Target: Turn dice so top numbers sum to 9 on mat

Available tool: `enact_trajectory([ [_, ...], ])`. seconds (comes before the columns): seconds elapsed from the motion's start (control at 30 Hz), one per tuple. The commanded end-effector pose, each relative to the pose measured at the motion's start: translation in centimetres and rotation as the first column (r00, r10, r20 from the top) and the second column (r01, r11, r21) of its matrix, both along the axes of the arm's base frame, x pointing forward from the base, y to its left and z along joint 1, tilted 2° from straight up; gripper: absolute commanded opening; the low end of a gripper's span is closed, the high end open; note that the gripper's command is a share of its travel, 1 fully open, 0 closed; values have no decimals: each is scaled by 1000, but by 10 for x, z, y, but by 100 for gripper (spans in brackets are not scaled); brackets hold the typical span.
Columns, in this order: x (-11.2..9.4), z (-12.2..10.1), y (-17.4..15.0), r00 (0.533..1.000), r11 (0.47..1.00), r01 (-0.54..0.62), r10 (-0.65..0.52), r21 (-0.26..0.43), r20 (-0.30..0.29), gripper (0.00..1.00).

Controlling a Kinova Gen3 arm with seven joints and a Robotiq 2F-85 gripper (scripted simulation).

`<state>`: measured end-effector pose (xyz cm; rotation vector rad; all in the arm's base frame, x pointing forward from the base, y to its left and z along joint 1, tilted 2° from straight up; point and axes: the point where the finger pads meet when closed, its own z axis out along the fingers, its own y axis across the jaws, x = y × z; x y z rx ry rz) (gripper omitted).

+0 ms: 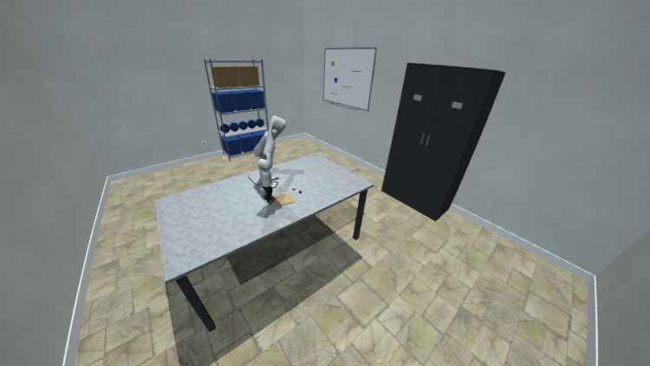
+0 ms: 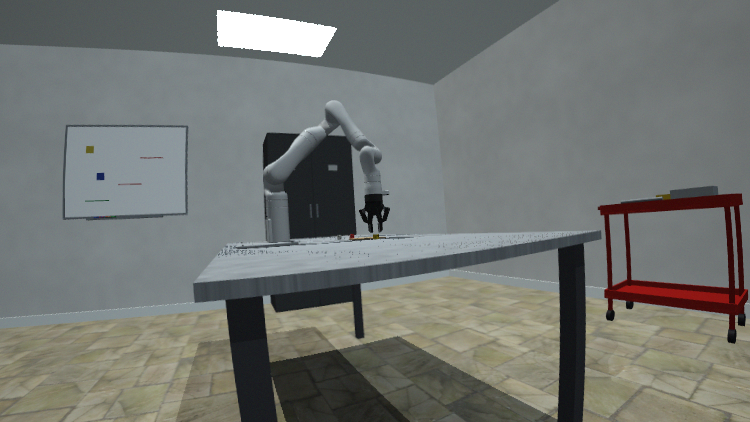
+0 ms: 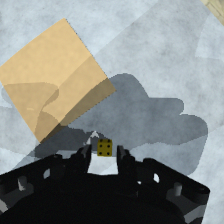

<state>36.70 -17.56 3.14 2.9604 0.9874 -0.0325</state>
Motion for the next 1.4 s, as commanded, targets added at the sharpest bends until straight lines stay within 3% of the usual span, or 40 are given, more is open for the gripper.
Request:
enact_trajectory([
  [0.0, 0, 0, 0, 1000, 1000, 0, 0, 0, 1, 35],
  [0.7, 0, -24, -1, 1000, 1000, 0, 0, 0, 1, 35],
  [1.37, 0, -25, -1, 1000, 1000, 0, 0, 0, 1, 35],
])
